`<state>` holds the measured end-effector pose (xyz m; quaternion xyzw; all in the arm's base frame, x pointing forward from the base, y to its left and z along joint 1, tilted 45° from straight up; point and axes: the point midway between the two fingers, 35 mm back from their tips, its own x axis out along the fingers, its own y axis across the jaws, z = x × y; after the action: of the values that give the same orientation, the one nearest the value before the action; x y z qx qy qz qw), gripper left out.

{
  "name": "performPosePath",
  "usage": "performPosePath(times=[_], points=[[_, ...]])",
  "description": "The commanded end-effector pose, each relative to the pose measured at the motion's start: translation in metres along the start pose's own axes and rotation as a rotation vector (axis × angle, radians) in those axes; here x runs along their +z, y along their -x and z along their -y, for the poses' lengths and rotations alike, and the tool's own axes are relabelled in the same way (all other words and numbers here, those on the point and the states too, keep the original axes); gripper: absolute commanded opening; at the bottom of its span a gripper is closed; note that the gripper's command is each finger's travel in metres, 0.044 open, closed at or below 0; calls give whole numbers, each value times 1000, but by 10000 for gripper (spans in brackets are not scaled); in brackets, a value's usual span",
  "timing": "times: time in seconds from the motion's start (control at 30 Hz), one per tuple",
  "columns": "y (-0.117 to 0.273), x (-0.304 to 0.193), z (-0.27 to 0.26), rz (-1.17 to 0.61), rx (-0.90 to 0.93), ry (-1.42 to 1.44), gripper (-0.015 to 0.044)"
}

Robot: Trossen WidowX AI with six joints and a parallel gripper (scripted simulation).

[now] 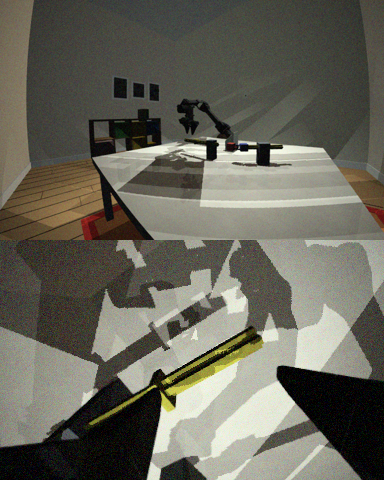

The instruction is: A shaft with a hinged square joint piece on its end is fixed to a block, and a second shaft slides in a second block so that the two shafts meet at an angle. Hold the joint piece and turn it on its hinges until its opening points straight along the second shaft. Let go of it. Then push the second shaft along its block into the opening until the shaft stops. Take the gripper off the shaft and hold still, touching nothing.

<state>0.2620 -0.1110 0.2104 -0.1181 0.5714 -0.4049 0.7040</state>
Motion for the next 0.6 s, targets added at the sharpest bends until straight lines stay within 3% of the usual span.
performPosePath(times=[0.0,0.57], points=[[-6,-2,0,3,4,-121,440],[-33,-3,1,24,25,-703,440]])
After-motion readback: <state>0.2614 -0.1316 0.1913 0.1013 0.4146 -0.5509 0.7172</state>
